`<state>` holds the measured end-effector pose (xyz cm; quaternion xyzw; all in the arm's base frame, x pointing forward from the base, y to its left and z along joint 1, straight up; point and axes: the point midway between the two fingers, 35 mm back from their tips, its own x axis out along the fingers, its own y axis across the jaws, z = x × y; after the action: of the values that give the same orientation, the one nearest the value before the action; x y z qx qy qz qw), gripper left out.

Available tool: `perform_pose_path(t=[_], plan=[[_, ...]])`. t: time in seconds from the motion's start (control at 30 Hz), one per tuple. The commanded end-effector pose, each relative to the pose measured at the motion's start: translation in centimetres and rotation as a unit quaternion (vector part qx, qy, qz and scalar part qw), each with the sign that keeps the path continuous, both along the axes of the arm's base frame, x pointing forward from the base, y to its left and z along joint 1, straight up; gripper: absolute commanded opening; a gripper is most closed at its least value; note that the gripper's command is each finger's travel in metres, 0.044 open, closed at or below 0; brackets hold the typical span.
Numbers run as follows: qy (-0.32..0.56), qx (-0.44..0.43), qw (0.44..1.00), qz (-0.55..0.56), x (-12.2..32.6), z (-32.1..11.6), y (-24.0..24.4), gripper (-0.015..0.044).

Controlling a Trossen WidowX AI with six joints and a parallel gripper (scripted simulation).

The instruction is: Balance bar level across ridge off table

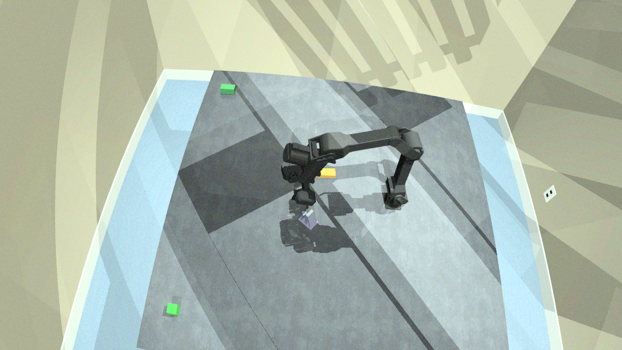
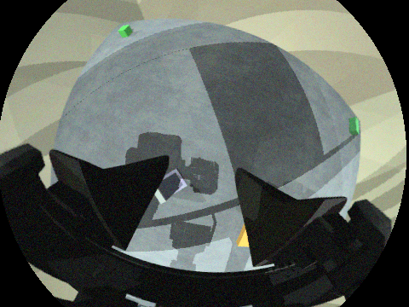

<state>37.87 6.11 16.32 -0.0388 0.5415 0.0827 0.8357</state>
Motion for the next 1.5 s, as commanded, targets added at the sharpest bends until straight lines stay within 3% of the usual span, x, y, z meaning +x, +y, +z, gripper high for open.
perform_pose_path(t=[0.0, 0.83, 1.23, 1.47], plan=[[0.021, -0.015, 1.0, -0.007, 0.0, -0.6, -2.1, 0.0315], [0.188, -0.044, 0.98, -0.042, -4.7, -4.3, -15.0, 0.0315], [0.193, -0.044, 0.979, -0.042, -4.8, -8.7, -15.3, 0.0315], [0.193, -0.044, 0.979, -0.042, -4.8, -9.1, -15.3, 0.0315]])
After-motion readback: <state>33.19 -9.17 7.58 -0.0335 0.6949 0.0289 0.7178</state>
